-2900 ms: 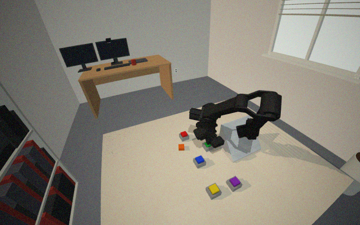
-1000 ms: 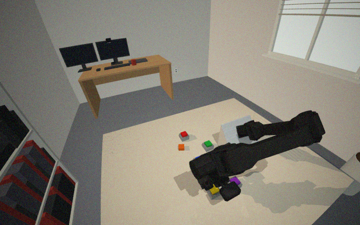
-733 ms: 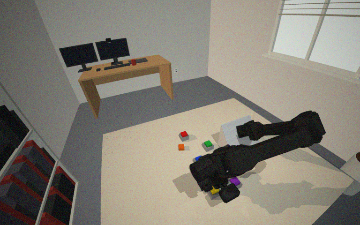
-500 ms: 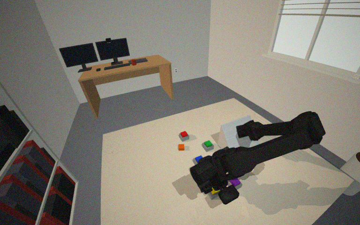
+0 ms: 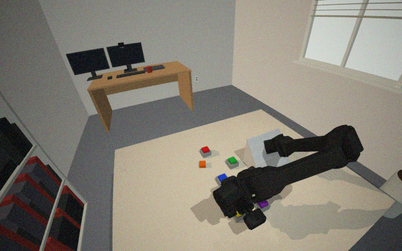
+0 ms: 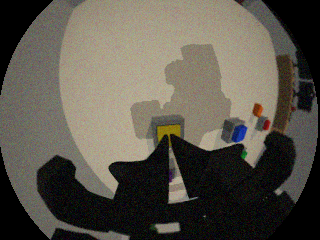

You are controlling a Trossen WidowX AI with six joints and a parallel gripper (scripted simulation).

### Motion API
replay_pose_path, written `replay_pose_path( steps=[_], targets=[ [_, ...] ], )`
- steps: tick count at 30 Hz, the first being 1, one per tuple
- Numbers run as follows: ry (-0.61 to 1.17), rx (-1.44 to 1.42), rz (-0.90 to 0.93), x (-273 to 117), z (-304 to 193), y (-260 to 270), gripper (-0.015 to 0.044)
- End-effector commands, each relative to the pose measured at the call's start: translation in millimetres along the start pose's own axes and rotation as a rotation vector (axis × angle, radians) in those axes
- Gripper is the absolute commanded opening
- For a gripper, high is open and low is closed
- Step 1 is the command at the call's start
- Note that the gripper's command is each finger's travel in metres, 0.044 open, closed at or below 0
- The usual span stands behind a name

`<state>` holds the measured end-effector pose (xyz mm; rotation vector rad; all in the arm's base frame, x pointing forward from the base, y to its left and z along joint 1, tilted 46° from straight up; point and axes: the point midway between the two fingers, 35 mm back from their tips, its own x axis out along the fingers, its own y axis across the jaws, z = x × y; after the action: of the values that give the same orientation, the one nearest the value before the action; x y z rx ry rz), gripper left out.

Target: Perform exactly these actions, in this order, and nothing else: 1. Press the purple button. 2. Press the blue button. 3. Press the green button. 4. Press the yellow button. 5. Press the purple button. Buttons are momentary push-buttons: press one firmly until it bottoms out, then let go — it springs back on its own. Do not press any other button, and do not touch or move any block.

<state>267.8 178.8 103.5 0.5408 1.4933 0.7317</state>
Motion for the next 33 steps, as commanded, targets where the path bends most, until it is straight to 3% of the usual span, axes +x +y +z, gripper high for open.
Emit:
replay_pose_path(
  steps=[1, 10, 13, 17, 22, 26, 33],
  targets=[
    [0.002, 0.005, -0.003, 1, -1, 0, 0.002],
    [0.0, 0.0, -0.001, -2, 0, 0, 0.002],
    [0.002, 0.005, -0.004, -30, 0, -1, 0.002],
    [0.002, 0.005, -0.005, -35, 0, -1, 0.002],
    [0.003, 0.006, -0.007, -92, 0, -1, 0.002],
    [0.003, 0.006, -0.007, -94, -1, -1, 0.002],
    [0.011, -0.001, -0.009, -97, -57, 8, 0.002]
  ],
)
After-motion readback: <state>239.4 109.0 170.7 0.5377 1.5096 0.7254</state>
